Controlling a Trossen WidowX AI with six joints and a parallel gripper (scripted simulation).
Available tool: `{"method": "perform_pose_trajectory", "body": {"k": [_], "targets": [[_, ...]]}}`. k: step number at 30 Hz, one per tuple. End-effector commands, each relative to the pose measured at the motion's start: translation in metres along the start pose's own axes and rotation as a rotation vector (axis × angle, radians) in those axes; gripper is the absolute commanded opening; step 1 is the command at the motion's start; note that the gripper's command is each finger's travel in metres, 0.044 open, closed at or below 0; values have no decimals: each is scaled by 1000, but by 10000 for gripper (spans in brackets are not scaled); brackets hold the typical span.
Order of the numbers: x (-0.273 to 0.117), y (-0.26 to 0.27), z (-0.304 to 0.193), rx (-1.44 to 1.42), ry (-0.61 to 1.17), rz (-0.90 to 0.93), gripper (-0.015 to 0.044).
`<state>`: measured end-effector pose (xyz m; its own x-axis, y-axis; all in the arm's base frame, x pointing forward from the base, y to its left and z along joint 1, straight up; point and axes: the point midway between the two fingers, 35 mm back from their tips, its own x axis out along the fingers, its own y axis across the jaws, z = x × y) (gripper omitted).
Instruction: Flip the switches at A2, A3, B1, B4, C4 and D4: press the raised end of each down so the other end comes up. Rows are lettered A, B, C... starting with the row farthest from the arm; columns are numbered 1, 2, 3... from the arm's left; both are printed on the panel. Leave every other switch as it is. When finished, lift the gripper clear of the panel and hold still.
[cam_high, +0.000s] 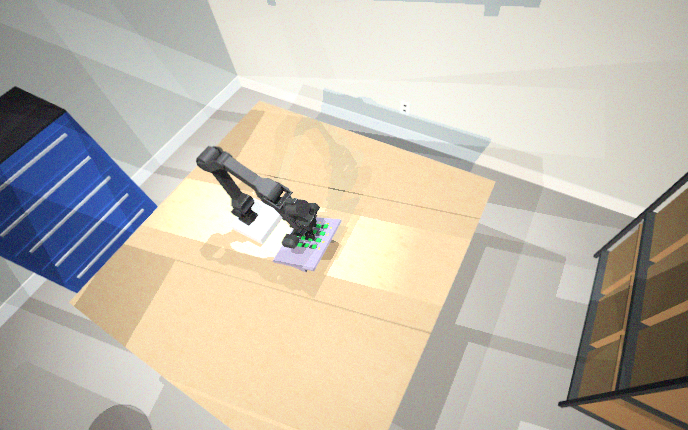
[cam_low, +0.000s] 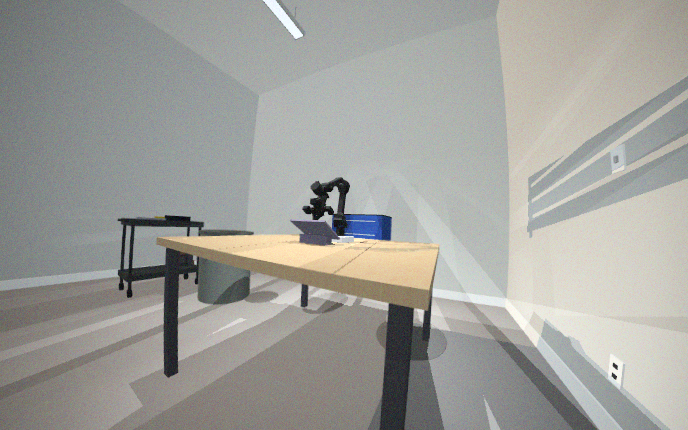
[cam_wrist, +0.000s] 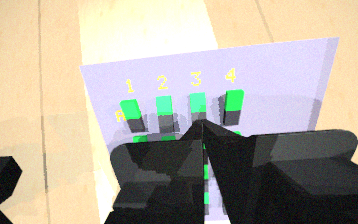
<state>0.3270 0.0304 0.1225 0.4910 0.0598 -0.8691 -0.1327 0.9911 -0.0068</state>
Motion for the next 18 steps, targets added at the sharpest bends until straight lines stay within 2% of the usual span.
{"method": "perform_pose_trajectory", "body": {"k": [1,18], "targets": [[0,1,0,-2,-1,5,0],[3,1,0,-2,-1,5,0]]}}
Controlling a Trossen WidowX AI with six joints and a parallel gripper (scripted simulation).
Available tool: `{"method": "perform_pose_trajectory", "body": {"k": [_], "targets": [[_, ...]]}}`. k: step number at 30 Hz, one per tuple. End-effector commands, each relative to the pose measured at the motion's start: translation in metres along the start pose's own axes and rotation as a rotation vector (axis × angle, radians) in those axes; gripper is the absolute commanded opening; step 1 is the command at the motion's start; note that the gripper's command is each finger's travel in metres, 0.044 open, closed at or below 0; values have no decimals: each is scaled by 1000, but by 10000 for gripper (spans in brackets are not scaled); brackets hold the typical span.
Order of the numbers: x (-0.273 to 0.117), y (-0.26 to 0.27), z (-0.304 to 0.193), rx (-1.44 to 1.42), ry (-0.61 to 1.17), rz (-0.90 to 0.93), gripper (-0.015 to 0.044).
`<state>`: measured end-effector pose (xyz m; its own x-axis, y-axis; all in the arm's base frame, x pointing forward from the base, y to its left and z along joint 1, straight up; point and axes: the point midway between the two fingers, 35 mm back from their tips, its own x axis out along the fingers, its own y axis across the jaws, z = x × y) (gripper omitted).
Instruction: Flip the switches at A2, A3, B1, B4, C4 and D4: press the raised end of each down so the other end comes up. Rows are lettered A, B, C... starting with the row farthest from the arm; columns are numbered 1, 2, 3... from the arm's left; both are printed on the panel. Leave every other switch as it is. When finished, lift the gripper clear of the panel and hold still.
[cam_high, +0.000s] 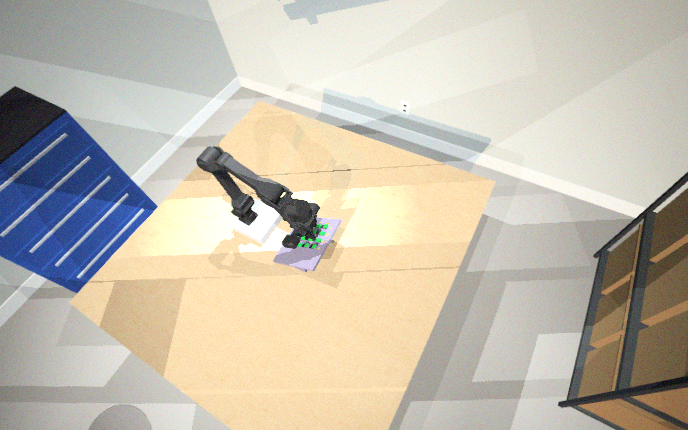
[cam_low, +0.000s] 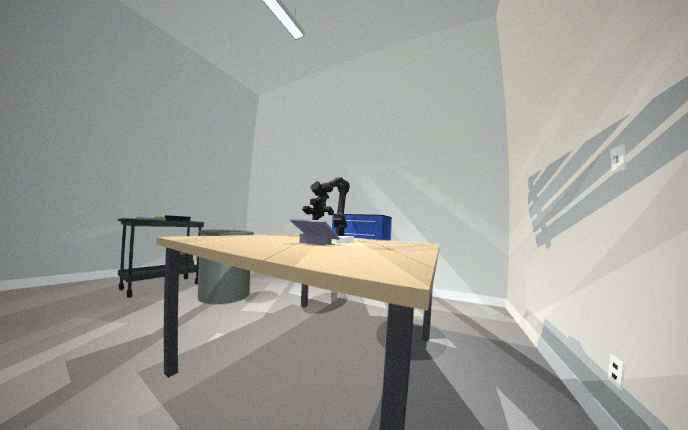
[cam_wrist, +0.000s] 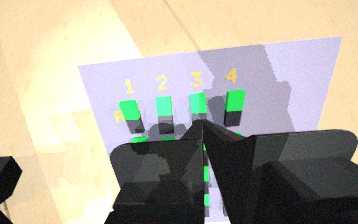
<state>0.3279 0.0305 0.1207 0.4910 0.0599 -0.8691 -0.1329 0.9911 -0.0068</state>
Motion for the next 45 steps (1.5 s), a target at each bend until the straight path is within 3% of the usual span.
{"method": "perform_pose_trajectory", "body": {"k": [1,25,31,37,45], "targets": [[1,1,0,-2,-1,5,0],[4,1,0,-2,-1,5,0],[-61,0,3,-2,27,5,0],[-60,2,2,-2,28,5,0],[-62,63,-38,1,31,11,0]]}}
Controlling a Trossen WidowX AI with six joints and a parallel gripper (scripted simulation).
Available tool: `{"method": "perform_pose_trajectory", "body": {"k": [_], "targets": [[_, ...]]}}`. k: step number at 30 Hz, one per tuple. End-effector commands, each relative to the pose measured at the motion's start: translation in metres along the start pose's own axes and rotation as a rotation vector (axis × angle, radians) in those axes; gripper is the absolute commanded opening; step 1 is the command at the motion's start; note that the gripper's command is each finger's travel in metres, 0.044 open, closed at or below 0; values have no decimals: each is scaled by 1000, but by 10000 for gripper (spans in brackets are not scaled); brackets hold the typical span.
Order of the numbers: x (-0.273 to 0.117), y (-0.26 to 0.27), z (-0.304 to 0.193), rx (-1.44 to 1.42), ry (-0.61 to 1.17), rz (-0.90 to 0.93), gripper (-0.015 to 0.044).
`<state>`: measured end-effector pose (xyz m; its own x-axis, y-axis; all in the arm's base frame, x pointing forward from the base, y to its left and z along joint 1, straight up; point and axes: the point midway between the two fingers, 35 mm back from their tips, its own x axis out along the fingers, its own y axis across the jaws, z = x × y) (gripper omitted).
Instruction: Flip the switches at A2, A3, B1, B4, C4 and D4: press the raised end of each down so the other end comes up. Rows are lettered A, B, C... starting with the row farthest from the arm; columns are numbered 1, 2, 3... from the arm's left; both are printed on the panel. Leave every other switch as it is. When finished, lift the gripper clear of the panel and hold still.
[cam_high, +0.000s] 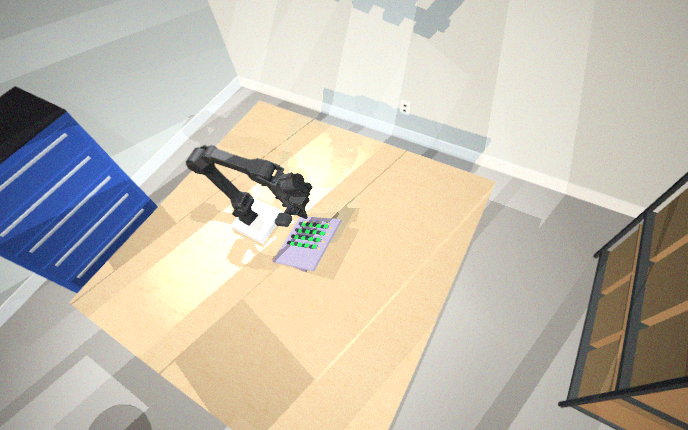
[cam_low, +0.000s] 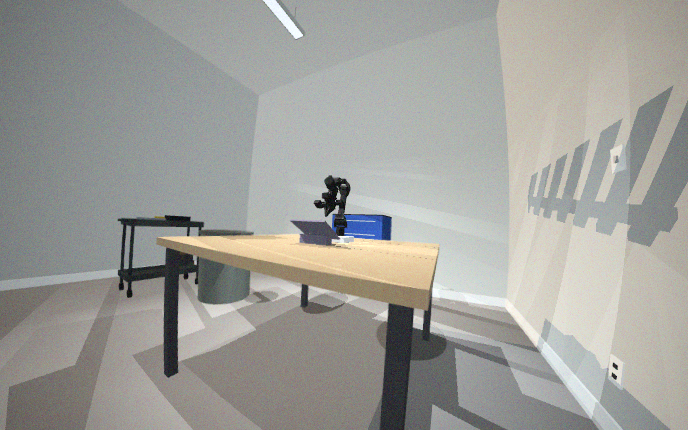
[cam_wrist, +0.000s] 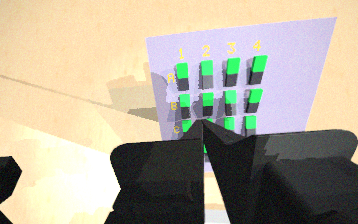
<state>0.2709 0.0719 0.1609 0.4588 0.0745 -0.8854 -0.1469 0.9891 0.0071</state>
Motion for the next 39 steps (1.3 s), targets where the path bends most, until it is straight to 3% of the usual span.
{"method": "perform_pose_trajectory", "body": {"k": [1,4,8,39], "targets": [[-1,15,-13,7,-3,-8,0],[2,15,-13,7,-5,-8,0],[34,14,-14,7,-31,-8,0],[58,14,-14,7,-32,-8,0]]}}
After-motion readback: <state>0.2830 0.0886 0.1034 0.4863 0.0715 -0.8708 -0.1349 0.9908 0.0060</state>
